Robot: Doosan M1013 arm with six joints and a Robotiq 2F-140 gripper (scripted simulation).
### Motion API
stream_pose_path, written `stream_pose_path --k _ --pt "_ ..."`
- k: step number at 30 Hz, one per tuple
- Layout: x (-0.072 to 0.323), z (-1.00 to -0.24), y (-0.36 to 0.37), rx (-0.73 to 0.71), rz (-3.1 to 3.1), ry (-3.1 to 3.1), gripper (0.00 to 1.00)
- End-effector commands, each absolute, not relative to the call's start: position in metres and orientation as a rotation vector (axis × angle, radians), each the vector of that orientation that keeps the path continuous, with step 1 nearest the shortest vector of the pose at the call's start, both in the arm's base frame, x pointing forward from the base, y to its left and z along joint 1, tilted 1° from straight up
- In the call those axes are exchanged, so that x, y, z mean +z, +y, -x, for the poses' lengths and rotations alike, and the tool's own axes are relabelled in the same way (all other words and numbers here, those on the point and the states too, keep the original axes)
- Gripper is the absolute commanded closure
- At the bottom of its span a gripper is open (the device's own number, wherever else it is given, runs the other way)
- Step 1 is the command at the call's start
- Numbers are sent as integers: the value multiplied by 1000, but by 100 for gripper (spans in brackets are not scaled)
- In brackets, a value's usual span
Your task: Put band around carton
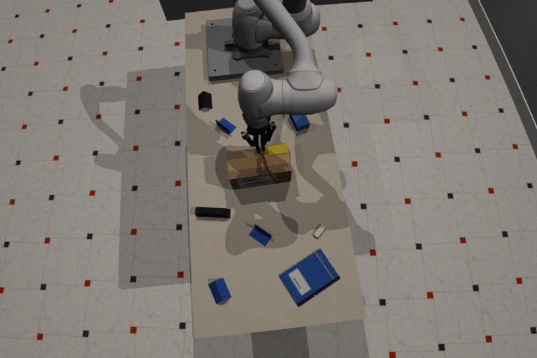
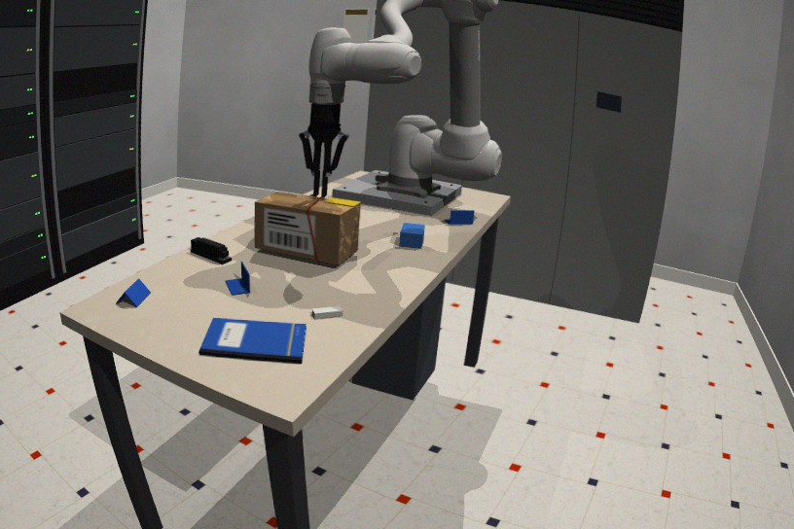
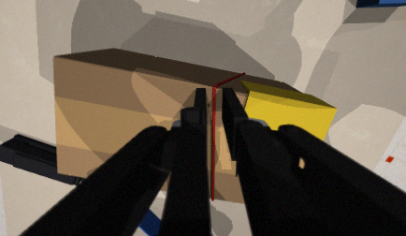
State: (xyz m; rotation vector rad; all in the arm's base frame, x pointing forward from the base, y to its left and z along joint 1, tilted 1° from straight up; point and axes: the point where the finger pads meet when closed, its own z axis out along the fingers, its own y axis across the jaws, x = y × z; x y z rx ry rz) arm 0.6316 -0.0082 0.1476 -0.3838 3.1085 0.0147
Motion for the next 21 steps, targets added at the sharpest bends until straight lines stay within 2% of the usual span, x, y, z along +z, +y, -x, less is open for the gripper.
stream_pose_path --k 1,21 --pt "146 -632 -5 25 385 3105 82" --pt "143 -632 -5 25 385 3105 82"
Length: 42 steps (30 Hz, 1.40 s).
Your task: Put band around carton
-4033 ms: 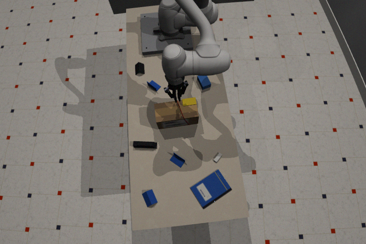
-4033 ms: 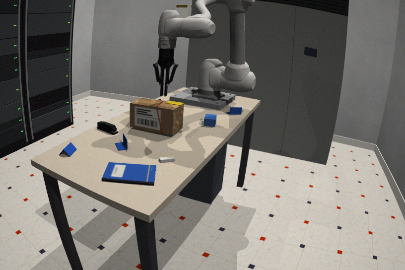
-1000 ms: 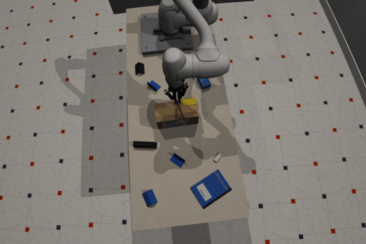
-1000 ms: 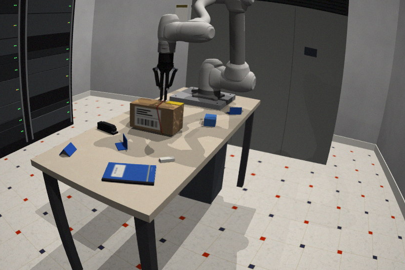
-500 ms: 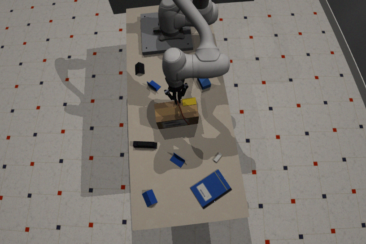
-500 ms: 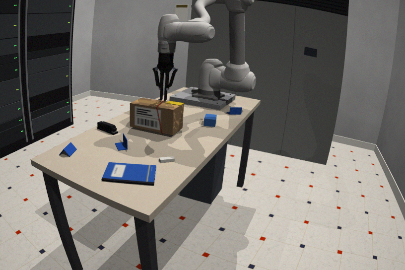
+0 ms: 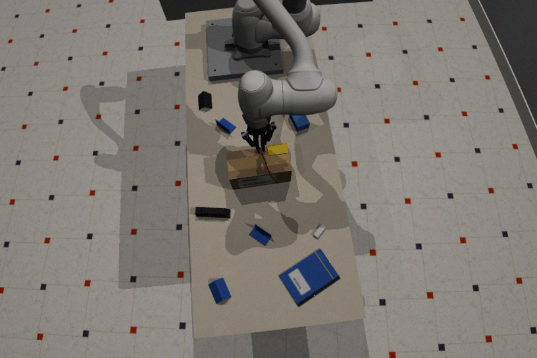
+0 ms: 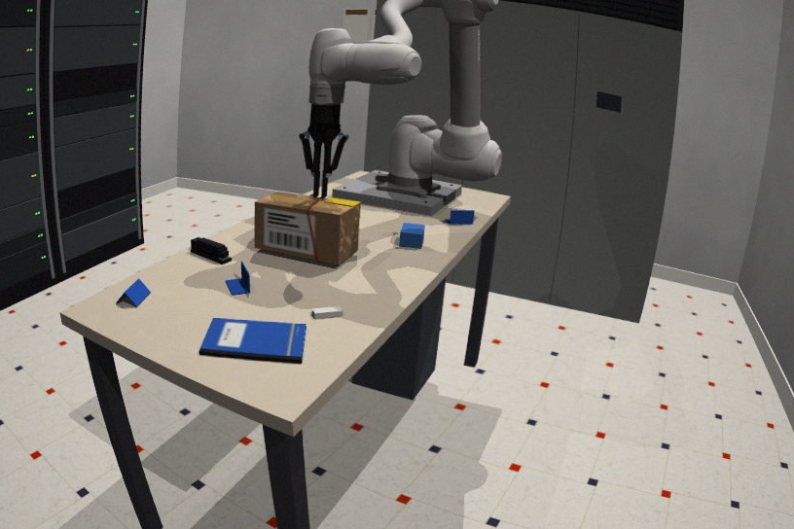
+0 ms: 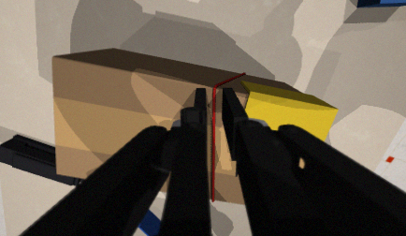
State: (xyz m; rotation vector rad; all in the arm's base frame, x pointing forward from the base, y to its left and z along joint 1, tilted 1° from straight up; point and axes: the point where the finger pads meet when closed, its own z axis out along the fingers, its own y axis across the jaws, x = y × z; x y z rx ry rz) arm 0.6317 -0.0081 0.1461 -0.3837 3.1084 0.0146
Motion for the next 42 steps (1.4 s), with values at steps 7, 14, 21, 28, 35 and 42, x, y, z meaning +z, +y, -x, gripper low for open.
stream_pose_path --k 7,14,21,28,35,42 --pt "142 -632 -5 25 385 3105 82" --pt "141 -632 -5 25 385 3105 82" --pt "139 -632 -5 25 385 3105 82" --pt "139 -632 -5 25 385 3105 82" --pt "138 -632 -5 25 385 3105 82" --pt "138 -632 -5 25 385 3105 82"
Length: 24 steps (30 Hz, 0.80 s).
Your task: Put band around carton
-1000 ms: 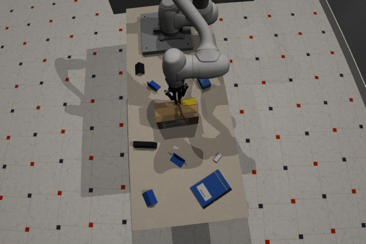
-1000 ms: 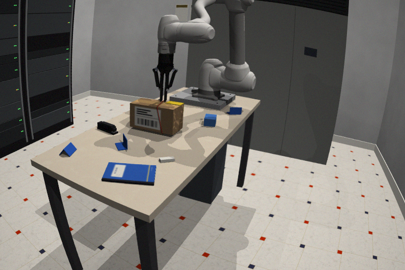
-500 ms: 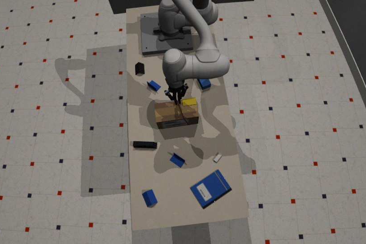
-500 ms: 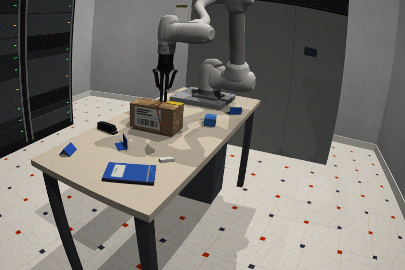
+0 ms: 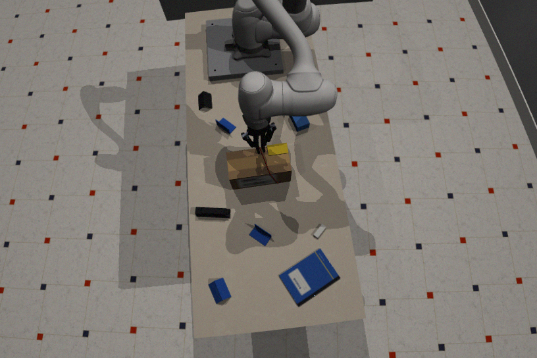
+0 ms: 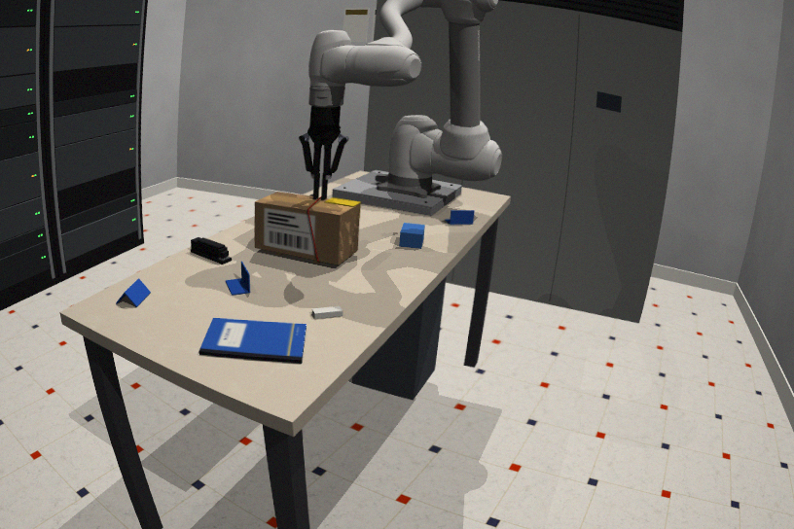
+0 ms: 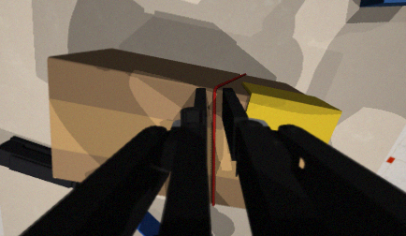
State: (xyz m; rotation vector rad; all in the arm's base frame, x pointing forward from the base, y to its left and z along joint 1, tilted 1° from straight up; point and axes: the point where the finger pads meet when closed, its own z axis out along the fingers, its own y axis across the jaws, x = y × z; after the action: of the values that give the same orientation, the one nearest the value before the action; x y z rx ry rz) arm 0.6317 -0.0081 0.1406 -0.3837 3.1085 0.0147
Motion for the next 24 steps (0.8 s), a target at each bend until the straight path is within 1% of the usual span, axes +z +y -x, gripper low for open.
stream_pose_path --k 1,11,12,24 --pt "138 -632 -5 25 385 3105 82" --pt "138 -632 -5 25 385 3105 82" --pt "138 -632 -5 25 385 3105 90" --pt "138 -632 -5 25 385 3105 90"
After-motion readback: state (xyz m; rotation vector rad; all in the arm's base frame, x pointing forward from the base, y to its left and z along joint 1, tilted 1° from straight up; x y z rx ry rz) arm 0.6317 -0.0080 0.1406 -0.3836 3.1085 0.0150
